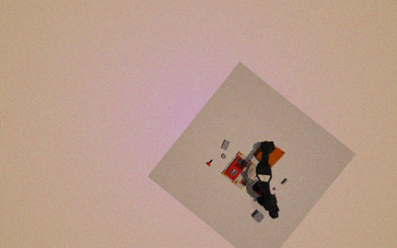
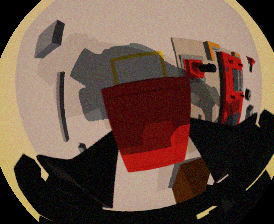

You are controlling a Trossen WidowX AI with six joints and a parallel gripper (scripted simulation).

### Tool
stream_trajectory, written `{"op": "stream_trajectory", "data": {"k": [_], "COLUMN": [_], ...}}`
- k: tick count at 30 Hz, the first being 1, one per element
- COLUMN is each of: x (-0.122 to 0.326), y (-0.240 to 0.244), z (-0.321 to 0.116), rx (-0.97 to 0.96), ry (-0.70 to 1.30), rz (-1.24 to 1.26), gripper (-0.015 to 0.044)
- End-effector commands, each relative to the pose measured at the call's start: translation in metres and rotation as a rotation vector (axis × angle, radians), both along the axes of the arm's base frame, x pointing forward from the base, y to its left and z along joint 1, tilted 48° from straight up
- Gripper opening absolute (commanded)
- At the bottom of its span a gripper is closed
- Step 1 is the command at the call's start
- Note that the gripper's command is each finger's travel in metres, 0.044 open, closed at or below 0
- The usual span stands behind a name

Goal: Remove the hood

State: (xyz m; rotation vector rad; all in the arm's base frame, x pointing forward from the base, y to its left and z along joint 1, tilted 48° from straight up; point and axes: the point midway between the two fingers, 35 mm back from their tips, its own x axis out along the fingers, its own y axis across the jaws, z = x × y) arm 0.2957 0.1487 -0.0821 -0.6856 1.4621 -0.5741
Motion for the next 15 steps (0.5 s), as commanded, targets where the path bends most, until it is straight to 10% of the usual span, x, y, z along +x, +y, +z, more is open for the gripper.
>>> {"op": "stream_trajectory", "data": {"k": [1, 15], "x": [-0.0015, -0.0013], "y": [-0.0042, -0.0131], "z": [-0.0029, -0.0107], "rx": [-0.007, -0.008], "ry": [0.007, 0.007], "rz": [0.005, 0.005], "gripper": [0.0, 0.0]}}
